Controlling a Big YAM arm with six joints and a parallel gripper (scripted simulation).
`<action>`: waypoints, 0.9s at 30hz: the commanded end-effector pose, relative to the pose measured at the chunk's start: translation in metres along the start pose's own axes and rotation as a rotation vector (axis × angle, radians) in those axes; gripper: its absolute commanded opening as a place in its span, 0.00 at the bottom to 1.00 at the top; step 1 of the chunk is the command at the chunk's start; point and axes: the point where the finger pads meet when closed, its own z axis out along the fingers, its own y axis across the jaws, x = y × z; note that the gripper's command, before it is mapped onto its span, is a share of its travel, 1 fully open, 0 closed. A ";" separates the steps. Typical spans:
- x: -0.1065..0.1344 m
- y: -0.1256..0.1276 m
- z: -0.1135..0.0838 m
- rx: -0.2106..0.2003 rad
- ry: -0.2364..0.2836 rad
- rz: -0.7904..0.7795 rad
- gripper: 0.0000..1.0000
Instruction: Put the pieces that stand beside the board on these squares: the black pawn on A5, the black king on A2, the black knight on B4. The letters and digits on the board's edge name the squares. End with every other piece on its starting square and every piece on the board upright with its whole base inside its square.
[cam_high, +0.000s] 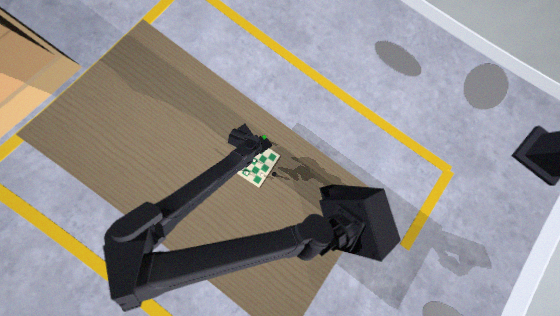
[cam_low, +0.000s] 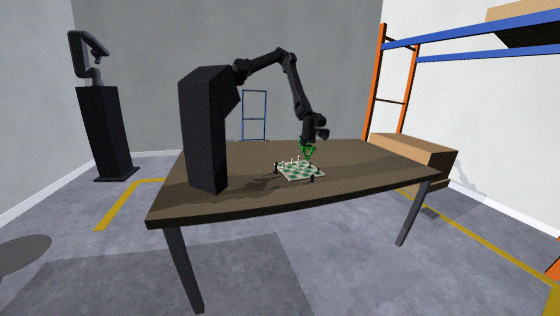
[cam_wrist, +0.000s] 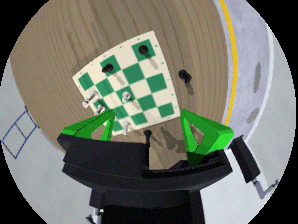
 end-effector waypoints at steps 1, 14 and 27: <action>0.053 0.007 -0.003 -0.010 -0.001 -0.279 1.00; 0.158 -0.010 -0.030 0.009 0.034 -0.836 1.00; 0.145 -0.009 -0.027 -0.008 0.009 -1.188 0.39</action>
